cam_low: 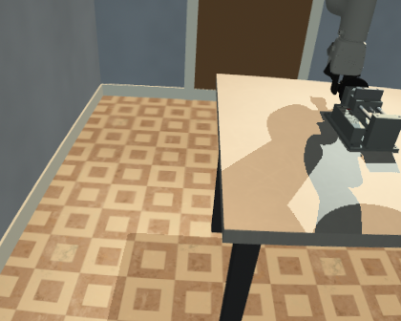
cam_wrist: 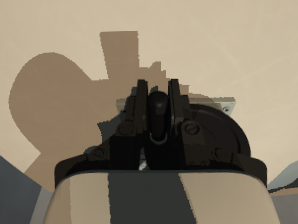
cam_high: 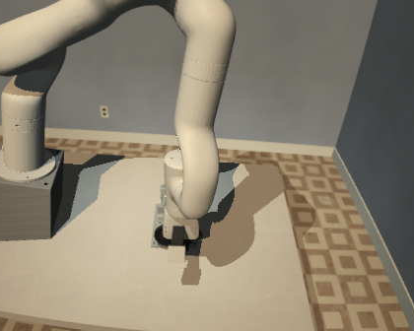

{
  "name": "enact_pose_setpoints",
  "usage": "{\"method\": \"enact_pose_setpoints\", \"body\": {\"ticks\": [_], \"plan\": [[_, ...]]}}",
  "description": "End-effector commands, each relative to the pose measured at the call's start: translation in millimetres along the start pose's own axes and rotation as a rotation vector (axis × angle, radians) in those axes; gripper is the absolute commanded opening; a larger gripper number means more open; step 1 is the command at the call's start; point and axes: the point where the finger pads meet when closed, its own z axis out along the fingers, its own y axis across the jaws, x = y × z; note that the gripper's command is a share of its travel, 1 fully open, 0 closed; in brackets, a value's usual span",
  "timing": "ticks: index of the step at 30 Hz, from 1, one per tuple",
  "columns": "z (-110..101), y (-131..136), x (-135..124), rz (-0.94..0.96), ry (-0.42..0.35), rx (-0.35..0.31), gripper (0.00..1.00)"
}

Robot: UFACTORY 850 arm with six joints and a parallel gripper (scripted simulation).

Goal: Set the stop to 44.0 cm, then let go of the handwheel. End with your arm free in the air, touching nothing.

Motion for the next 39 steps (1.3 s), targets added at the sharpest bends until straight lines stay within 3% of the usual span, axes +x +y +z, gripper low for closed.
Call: {"method": "enact_pose_setpoints", "body": {"ticks": [1, 15, 39], "plan": [[-8.2, -0.3, 0.3, 0.0, -0.002, -0.002, 0.06], [-35.9, 17.5, 0.4, 0.0, -0.002, -0.002, 0.06], [-38.3, 45.2, 0.4, 0.0, -0.002, -0.002, 0.06]]}}
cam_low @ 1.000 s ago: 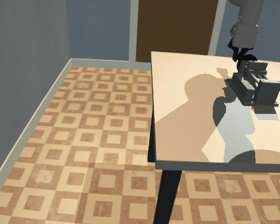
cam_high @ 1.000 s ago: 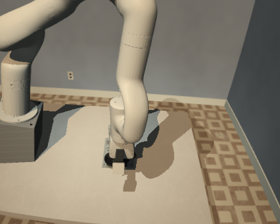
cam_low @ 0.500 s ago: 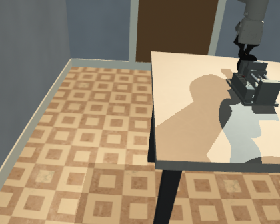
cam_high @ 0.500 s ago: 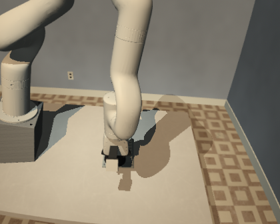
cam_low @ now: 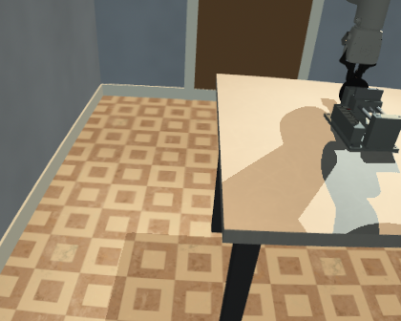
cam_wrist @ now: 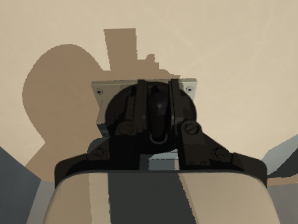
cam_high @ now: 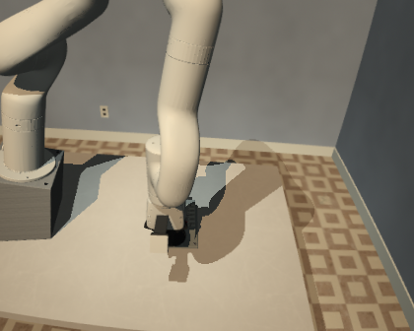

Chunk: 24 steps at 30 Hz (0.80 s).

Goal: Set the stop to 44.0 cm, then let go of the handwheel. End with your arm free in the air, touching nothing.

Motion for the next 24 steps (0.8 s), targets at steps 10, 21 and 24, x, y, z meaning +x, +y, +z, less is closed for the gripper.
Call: {"method": "enact_pose_setpoints", "body": {"ticks": [10, 21, 24], "plan": [[4.6, 11.4, 0.3, 0.0, 0.003, 0.003, 0.06], [15.7, 21.7, 0.4, 0.0, 0.003, 0.003, 0.06], [17.2, 22.5, 0.4, 0.0, 0.003, 0.003, 0.06]]}}
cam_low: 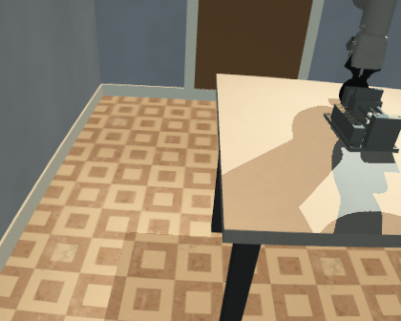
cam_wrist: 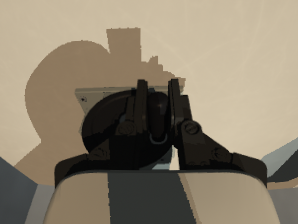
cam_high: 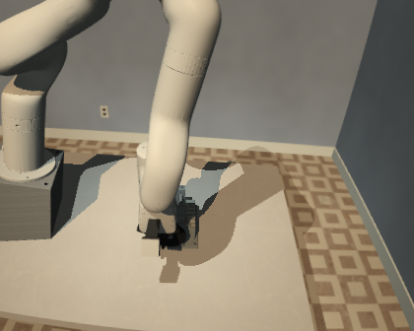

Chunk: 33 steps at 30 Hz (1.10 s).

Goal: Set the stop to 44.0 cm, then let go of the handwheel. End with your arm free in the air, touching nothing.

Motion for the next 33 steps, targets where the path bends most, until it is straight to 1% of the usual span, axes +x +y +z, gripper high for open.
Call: {"method": "enact_pose_setpoints", "body": {"ticks": [1, 8, 14, 16, 26, 33], "plan": [[4.1, 2.3, 0.3, 0.0, 0.002, 0.001, 0.06], [19.2, 5.5, 0.3, 0.0, 0.002, 0.001, 0.06], [33.3, 2.1, 0.4, 0.0, 0.002, 0.001, 0.06], [33.3, 2.1, 0.4, 0.0, 0.002, 0.001, 0.06], [49.3, -13.4, 0.4, 0.0, 0.002, 0.001, 0.06], [52.6, -22.5, 0.4, 0.0, 0.002, 0.001, 0.06]]}}
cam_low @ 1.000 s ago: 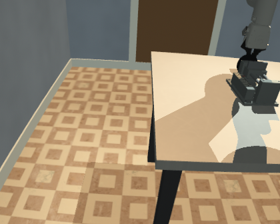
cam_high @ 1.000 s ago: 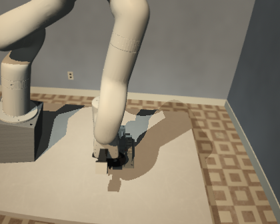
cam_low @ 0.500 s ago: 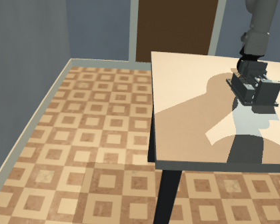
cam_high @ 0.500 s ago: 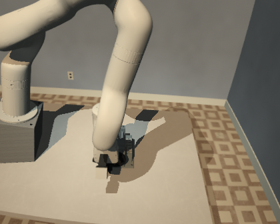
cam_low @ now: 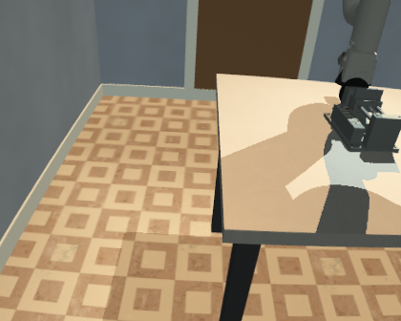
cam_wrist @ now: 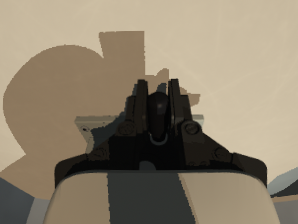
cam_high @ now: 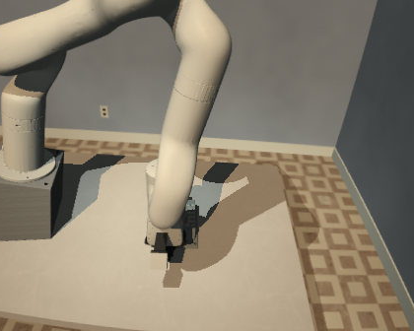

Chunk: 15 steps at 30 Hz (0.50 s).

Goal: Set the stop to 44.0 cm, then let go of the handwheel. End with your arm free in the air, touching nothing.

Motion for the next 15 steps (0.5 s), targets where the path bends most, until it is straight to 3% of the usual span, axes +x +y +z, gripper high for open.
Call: {"method": "enact_pose_setpoints", "body": {"ticks": [1, 15], "plan": [[0.8, -6.2, 0.4, 0.0, 0.0, 0.004, 0.06], [-0.9, -22.9, 0.4, 0.0, 0.0, 0.004, 0.06]]}}
